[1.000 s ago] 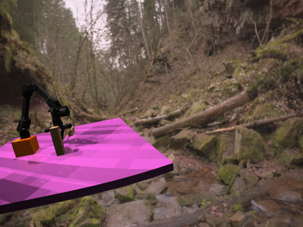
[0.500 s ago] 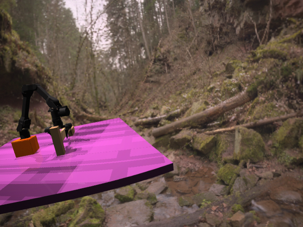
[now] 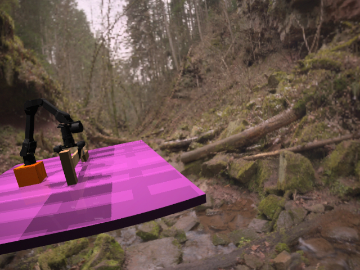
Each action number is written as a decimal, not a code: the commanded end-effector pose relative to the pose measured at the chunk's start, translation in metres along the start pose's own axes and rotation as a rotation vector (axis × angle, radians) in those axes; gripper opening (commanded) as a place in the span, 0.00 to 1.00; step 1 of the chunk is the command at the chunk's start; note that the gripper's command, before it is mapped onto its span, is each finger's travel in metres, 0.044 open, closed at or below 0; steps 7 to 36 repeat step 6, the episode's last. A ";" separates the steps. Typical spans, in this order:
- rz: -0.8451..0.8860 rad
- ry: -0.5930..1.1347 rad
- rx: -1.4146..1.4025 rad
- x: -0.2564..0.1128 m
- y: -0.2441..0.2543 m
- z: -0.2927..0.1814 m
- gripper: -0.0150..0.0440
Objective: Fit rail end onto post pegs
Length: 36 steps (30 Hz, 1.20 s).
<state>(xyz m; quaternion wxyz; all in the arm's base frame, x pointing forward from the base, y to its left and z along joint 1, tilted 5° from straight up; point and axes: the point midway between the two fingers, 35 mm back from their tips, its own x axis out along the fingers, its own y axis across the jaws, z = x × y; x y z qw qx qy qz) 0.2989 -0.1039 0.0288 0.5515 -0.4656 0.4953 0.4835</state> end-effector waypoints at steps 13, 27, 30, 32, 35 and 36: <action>-0.006 0.004 0.005 -0.004 0.000 0.001 1.00; -0.006 0.004 0.005 -0.004 0.000 0.001 1.00; -0.006 0.004 0.005 -0.004 0.000 0.001 1.00; -0.006 0.004 0.005 -0.004 0.000 0.001 1.00; -0.006 0.004 0.005 -0.004 0.000 0.001 1.00; -0.006 0.004 0.005 -0.004 0.000 0.001 1.00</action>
